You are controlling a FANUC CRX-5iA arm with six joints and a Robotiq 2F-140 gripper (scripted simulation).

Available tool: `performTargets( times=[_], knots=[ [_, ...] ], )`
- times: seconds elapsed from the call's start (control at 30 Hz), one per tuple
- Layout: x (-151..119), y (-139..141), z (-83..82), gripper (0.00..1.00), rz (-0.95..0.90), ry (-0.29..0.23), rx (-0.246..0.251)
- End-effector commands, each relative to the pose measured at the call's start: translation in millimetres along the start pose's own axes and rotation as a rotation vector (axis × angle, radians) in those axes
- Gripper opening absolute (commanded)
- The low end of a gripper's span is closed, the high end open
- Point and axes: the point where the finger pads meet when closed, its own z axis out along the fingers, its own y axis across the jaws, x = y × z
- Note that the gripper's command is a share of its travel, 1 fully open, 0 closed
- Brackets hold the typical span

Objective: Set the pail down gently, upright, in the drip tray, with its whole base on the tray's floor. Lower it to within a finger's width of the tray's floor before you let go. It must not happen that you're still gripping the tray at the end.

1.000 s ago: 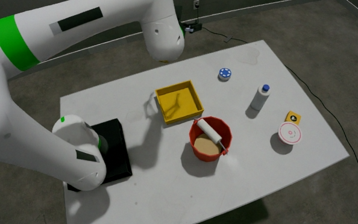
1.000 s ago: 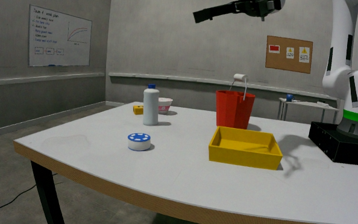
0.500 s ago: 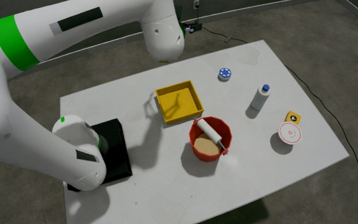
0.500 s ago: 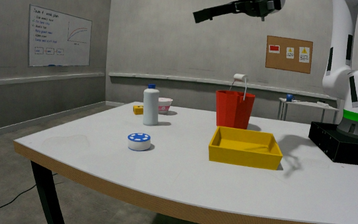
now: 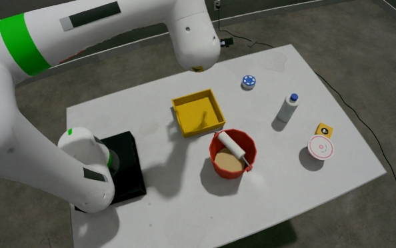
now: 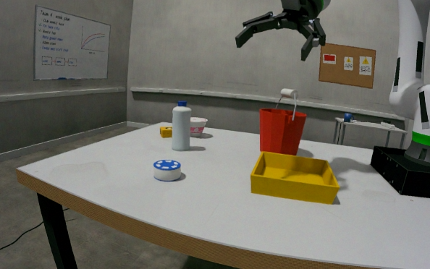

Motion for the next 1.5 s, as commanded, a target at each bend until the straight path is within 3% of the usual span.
performTargets(
  times=[0.0,0.03,0.1,0.13,0.23,0.6,0.67,0.7,0.8,1.13,1.17,1.47],
  knots=[
    [-36,9,-18.3,1.0,-0.101,-0.095,0.028],
    [-45,11,-23.5,1.0,-0.123,-0.119,0.035],
    [-45,11,-23.5,1.0,-0.123,-0.119,0.035],
    [-71,18,-39.8,1.0,-0.184,-0.188,0.057],
    [-88,22,-51.3,1.0,-0.221,-0.232,0.074],
    [-177,41,-131.9,1.0,-0.396,-0.48,0.193],
    [-177,41,-131.9,1.0,-0.396,-0.48,0.193],
    [-197,45,-156.4,1.0,-0.432,-0.541,0.231],
    [-209,47,-171.9,1.0,-0.451,-0.579,0.255],
    [-266,54,-268.4,1.0,-0.532,-0.78,0.411],
    [-269,54,-274.2,1.0,-0.535,-0.79,0.421],
    [-269,54,-275.9,1.0,-0.536,-0.794,0.424]
  ],
)
